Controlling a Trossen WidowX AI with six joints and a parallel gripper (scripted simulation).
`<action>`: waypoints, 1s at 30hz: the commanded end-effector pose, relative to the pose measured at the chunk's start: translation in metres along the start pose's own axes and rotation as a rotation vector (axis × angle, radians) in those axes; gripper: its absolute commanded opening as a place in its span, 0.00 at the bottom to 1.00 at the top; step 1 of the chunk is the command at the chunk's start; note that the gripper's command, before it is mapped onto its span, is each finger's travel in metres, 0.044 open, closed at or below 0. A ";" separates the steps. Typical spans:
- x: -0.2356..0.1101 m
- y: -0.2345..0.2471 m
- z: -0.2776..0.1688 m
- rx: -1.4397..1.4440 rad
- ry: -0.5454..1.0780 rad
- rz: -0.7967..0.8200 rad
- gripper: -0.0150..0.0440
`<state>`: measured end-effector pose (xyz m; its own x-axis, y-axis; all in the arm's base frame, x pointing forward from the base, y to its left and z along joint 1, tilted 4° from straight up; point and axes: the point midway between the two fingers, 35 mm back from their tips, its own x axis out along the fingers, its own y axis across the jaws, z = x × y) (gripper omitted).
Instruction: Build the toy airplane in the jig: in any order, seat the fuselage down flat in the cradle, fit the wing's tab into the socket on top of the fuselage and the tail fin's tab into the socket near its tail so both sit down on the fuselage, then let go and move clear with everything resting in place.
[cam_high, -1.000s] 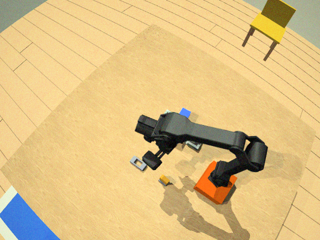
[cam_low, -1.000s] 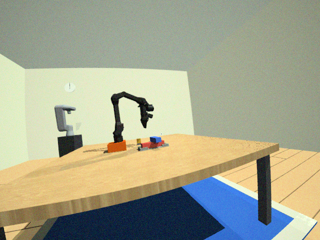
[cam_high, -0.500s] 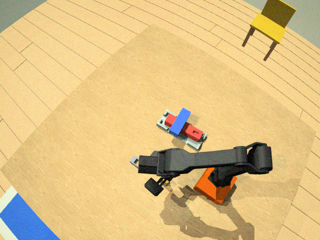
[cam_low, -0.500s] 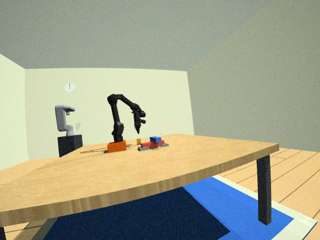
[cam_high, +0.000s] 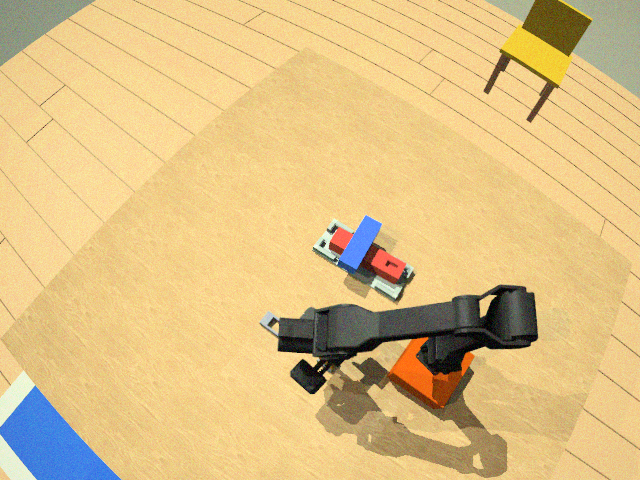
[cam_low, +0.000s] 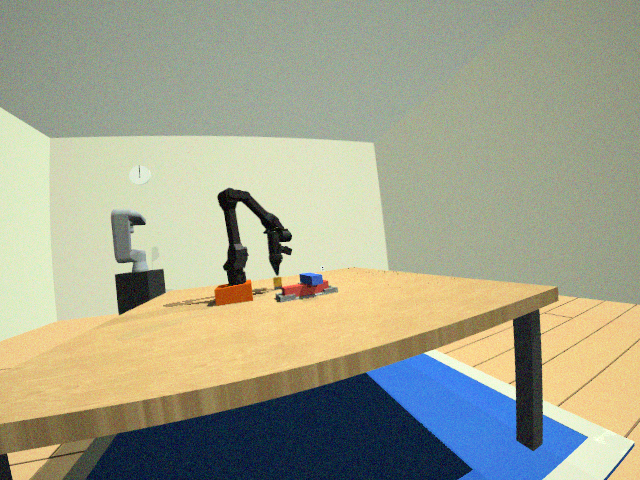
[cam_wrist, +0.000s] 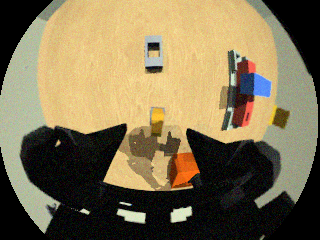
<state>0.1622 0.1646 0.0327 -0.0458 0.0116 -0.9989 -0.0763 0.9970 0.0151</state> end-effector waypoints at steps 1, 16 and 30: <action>0.006 0.001 -0.001 0.005 0.004 0.003 1.00; 0.030 0.001 0.000 0.005 0.004 0.003 1.00; 0.050 0.000 -0.002 0.005 0.005 0.003 1.00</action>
<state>0.1591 0.1646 -0.0145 -0.0473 0.0101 -0.9988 -0.0763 0.9970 0.0137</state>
